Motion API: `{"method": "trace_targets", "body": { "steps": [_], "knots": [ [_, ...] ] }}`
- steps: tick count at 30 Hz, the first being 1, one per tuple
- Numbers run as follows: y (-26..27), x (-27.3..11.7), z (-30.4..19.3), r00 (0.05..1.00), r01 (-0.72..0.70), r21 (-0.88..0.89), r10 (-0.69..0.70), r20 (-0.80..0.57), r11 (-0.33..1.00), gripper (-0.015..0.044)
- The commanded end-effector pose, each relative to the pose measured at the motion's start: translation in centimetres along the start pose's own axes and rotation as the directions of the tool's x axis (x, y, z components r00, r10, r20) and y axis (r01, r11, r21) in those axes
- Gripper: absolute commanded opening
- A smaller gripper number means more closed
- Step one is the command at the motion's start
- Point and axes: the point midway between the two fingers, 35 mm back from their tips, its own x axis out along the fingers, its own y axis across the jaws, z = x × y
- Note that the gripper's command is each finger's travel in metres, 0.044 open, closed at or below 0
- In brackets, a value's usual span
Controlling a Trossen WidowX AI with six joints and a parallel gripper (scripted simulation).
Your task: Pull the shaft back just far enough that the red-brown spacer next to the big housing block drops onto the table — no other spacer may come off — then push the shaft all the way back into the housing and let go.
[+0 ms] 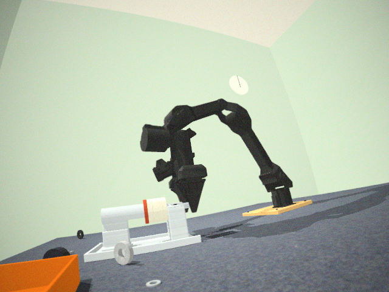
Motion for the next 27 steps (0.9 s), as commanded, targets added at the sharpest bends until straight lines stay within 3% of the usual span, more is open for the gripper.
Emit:
{"method": "trace_targets", "body": {
  "steps": [1, 26, 27],
  "knots": [
    [0.00, 1.04, -0.22, 1.000, 0.001, 0.000, -0.001, -0.014, 1.000, 0.0440],
    [0.00, 1.74, -0.25, 1.000, 0.001, 0.000, -0.001, -0.014, 1.000, 0.0440],
    [-0.04, 1.49, -0.19, 1.000, 0.003, 0.000, -0.003, -0.008, 1.000, 0.0414]
  ]
}}
